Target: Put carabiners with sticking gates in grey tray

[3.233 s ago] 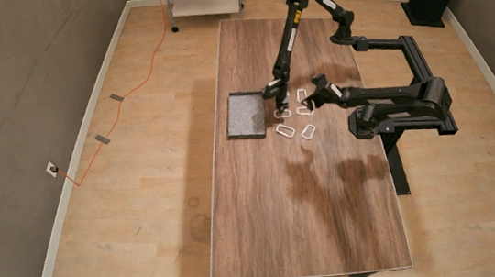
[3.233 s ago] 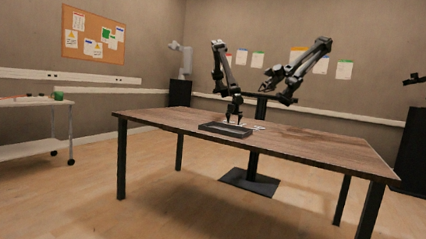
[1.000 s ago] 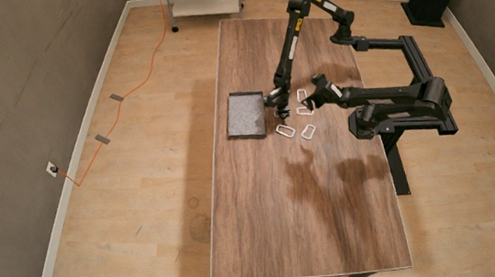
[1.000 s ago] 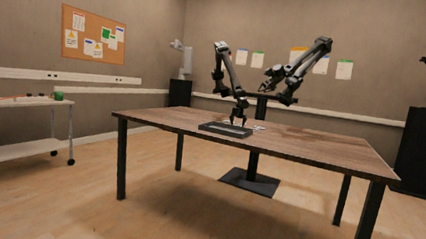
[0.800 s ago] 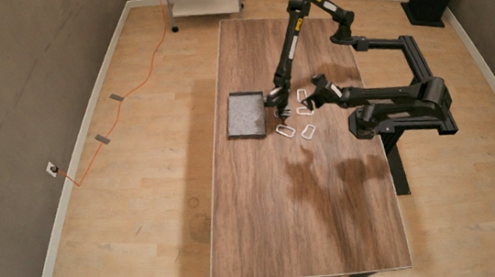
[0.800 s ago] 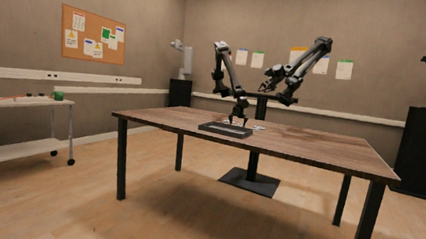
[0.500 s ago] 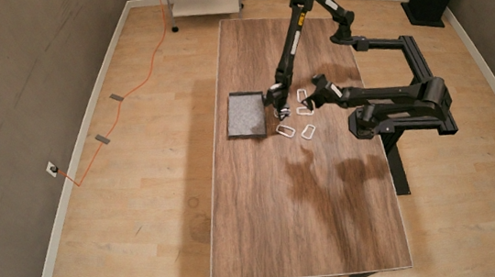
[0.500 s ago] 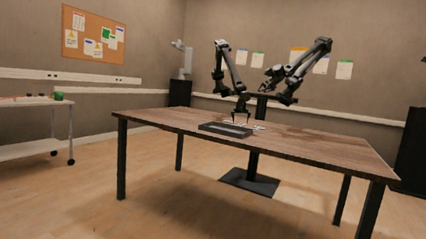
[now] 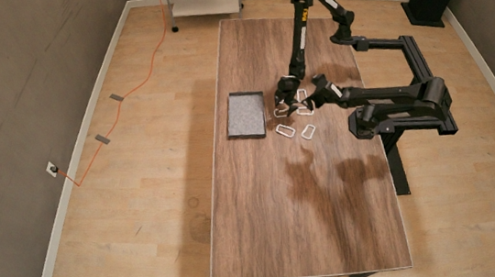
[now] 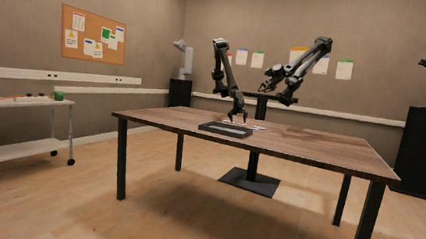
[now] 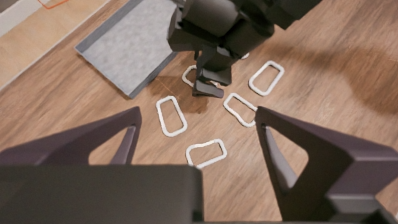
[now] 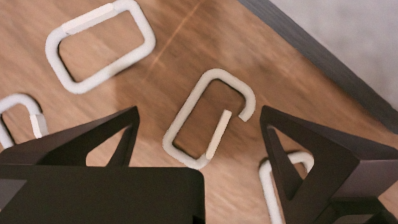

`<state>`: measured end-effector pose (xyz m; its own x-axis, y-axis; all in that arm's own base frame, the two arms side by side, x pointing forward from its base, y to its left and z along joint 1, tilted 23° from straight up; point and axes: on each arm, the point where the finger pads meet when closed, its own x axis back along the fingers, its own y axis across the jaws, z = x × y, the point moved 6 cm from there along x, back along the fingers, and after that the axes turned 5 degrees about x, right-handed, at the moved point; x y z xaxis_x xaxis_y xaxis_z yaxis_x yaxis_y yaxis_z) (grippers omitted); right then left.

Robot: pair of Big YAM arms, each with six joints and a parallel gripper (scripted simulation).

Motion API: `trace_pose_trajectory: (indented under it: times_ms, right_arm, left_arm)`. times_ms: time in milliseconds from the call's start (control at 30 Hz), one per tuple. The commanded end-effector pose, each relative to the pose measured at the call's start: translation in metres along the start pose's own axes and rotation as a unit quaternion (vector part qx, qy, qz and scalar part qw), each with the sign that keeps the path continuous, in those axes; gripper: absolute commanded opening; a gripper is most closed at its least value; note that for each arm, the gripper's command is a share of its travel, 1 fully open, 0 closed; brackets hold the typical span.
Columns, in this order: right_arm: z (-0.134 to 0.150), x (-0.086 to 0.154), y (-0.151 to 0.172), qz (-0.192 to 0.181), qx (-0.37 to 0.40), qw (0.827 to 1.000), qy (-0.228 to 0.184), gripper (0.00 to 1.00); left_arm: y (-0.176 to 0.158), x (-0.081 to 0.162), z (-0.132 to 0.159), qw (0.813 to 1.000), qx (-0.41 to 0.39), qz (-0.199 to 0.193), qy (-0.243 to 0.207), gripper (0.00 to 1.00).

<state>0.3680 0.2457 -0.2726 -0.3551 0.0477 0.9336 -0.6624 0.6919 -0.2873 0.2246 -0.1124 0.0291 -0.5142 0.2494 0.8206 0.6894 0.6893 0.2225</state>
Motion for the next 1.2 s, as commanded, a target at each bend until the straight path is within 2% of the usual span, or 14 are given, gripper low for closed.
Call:
trace_pose_trajectory:
  times_ms: [0,200,333,733,800,933,1000,1033,1167]
  right_arm:
    - [-0.007,0.009,-0.015,0.005,0.036,0.998,-0.057,1.0]
    - [0.027,0.009,-0.009,0.005,0.05,0.997,-0.06,1.0]
    - [0.015,0.011,-0.012,0.007,0.037,0.997,-0.068,1.0]
    - [0.014,0.012,-0.006,0.006,0.044,0.997,-0.07,1.0]
    - [0.008,0.009,-0.012,0.005,0.019,0.997,-0.071,0.77]
    - [-0.001,0.0,0.009,-0.021,-0.035,0.998,-0.045,0.32]
    - [-0.001,0.0,0.009,-0.021,-0.035,0.998,-0.045,0.32]
    - [-0.013,0.002,0.009,-0.024,-0.061,0.997,-0.037,0.3]
    - [-0.027,-0.011,0.019,-0.021,-0.142,0.989,0.046,0.3]
  left_arm:
    - [0.0,0.0,-0.004,1.0,0.002,-0.001,-0.006,1.0]
    - [0.0,0.0,-0.004,1.0,0.002,-0.001,-0.006,1.0]
    - [0.0,0.0,-0.004,1.0,0.002,-0.001,-0.006,1.0]
    - [0.0,0.0,-0.004,1.0,0.002,-0.001,-0.006,1.0]
    - [0.0,0.0,-0.004,1.0,0.002,-0.001,-0.006,1.0]
    - [0.0,0.0,-0.004,1.0,0.002,-0.001,-0.006,1.0]
    - [0.0,0.0,-0.004,1.0,0.002,-0.001,-0.006,1.0]
    - [0.0,0.0,-0.004,1.0,0.002,-0.001,-0.006,1.0]
    - [0.0,0.0,-0.004,1.0,0.002,-0.001,-0.006,1.0]
